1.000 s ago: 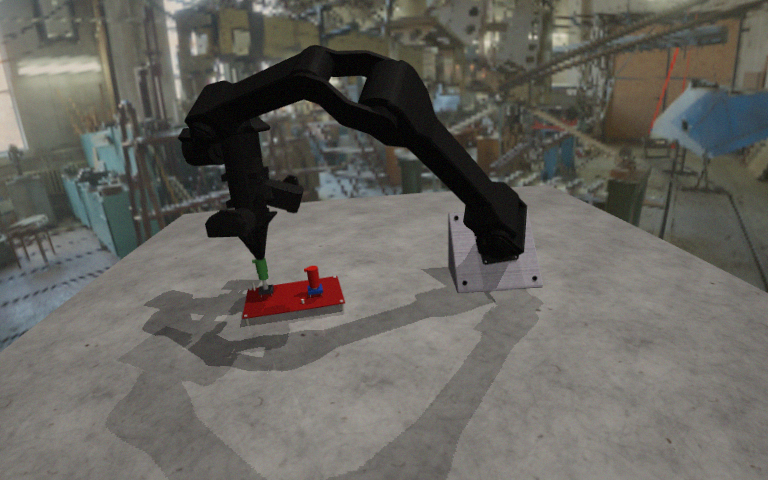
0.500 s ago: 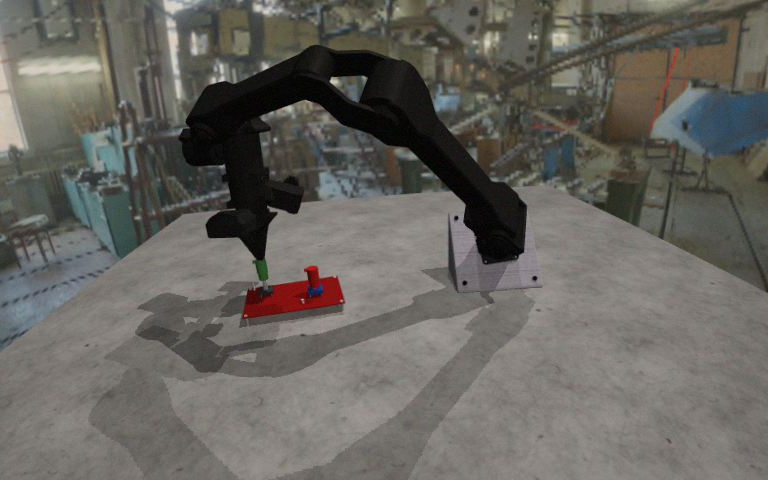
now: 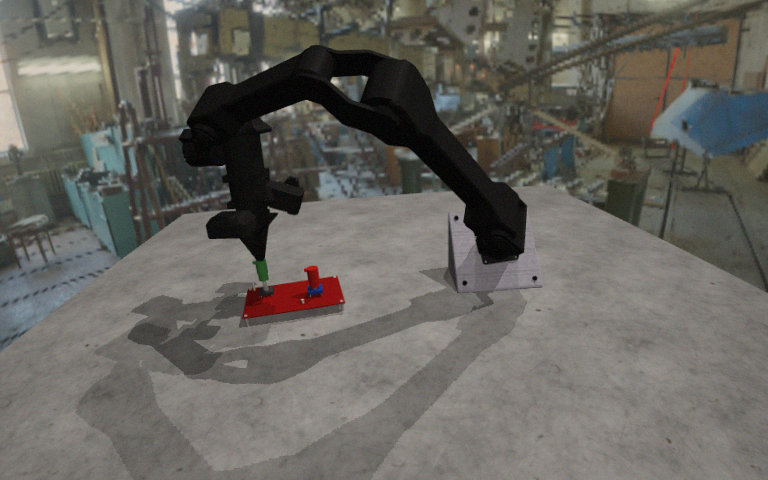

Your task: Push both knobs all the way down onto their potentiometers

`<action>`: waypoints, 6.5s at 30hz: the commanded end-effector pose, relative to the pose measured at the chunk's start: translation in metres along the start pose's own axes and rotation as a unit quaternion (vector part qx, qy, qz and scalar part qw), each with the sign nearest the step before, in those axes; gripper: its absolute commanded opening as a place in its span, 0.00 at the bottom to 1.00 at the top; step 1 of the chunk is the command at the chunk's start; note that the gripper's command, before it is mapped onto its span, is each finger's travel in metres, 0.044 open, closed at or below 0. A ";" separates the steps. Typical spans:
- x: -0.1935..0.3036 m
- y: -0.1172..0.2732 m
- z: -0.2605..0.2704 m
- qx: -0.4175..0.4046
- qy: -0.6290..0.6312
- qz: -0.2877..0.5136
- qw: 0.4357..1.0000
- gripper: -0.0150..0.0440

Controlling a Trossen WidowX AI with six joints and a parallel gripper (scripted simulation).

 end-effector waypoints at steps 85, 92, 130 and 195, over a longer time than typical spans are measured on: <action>0.001 -0.020 -0.003 0.002 0.002 -0.001 1.000 0.25; 0.001 -0.020 -0.003 0.002 0.002 -0.001 1.000 0.25; 0.001 -0.022 -0.003 0.002 0.002 -0.001 1.000 0.25; -0.184 0.024 0.009 0.001 -0.001 -0.005 1.000 1.00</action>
Point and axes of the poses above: the point midway between the two fingers, 35 mm back from their tips, its own y axis back along the fingers, its own z axis across the jaws, x = y × z, the point moved 9 cm from there along y, back along the fingers, and after that the axes turned 7 degrees about y, right-handed, at the moved point
